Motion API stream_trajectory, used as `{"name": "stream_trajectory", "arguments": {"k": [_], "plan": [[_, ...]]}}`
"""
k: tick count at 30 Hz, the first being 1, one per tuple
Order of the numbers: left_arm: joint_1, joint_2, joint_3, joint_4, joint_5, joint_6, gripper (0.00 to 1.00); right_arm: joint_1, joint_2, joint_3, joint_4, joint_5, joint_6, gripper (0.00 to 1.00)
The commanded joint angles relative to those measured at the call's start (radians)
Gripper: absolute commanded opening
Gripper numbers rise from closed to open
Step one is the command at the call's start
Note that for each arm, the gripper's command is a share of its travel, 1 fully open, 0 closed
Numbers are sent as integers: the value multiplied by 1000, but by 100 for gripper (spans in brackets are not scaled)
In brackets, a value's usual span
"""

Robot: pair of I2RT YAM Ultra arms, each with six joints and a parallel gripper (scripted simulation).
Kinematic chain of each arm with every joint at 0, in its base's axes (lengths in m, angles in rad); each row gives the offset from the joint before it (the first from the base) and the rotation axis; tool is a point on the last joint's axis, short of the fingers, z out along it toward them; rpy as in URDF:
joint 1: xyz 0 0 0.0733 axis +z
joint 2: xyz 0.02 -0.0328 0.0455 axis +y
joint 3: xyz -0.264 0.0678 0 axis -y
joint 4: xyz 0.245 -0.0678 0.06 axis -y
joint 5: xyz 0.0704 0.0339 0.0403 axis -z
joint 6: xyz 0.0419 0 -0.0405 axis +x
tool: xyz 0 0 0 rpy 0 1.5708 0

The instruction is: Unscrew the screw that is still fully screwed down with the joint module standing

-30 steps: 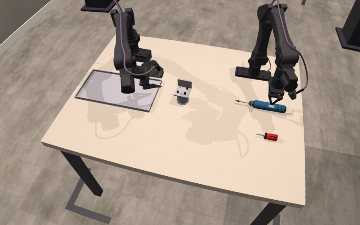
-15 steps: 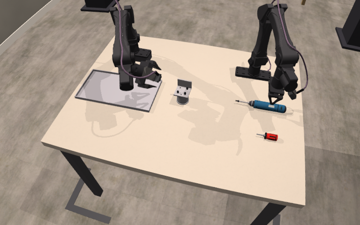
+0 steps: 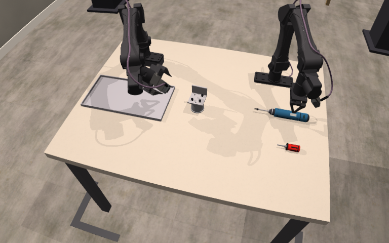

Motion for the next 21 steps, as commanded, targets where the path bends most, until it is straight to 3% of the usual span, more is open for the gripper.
{"name": "stream_trajectory", "arguments": {"k": [1, 13, 21], "plan": [[0, -5, 7, -9, 0, -1, 65, -7, -13, 3, 2, 16, 40, 86], [0, -5, 7, -9, 0, -1, 65, -14, -67, -12, 2, 145, 286, 86], [0, -5, 7, -9, 0, -1, 65, -22, -78, -29, 16, 179, 353, 86]]}}
